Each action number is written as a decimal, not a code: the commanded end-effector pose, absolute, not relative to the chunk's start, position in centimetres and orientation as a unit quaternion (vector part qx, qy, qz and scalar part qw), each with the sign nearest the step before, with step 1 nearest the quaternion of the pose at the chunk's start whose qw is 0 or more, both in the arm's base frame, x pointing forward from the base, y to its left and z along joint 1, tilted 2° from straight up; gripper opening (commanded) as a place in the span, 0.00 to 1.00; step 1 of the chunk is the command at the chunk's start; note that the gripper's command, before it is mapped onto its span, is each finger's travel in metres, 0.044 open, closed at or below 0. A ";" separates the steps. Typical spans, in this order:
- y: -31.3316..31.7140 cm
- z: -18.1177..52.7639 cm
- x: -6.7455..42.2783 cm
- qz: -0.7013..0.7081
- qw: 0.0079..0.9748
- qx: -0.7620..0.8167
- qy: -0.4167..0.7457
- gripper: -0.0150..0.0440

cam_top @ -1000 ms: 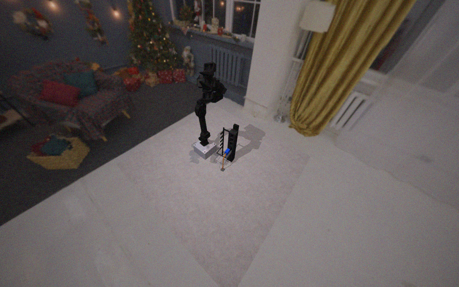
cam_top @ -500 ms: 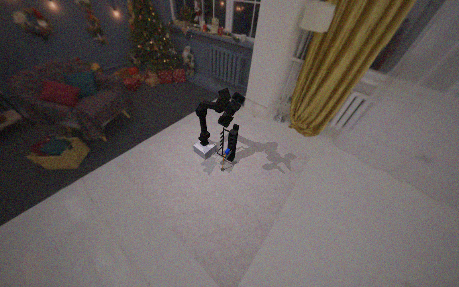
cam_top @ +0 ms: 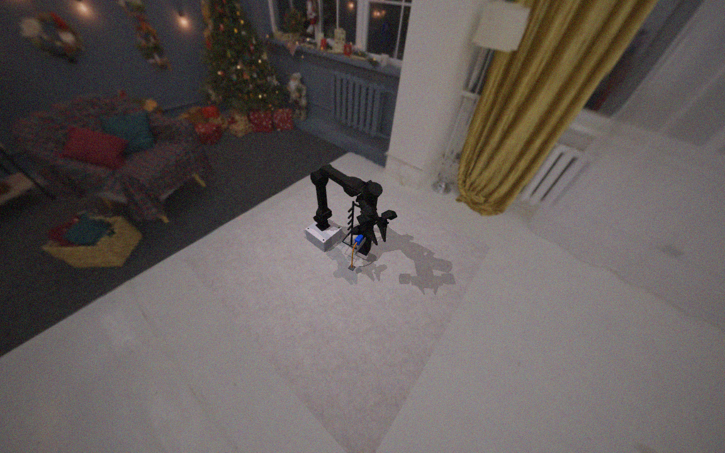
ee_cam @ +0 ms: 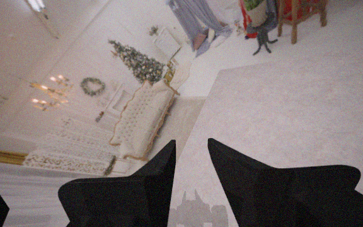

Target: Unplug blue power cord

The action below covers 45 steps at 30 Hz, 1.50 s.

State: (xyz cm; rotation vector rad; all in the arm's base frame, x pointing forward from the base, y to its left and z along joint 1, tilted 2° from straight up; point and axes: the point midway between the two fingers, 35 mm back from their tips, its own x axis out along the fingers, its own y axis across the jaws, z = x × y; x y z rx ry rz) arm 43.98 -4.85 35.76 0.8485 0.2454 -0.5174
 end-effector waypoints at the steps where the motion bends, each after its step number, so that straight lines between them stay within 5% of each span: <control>1: -4.4 28.9 42.3 -0.283 0.832 0.415 0.235 0.53; 14: -1.7 15.4 28.9 -0.426 0.583 0.427 0.545 0.53; 45: 1.2 15.2 28.0 -0.427 0.578 0.427 0.548 0.53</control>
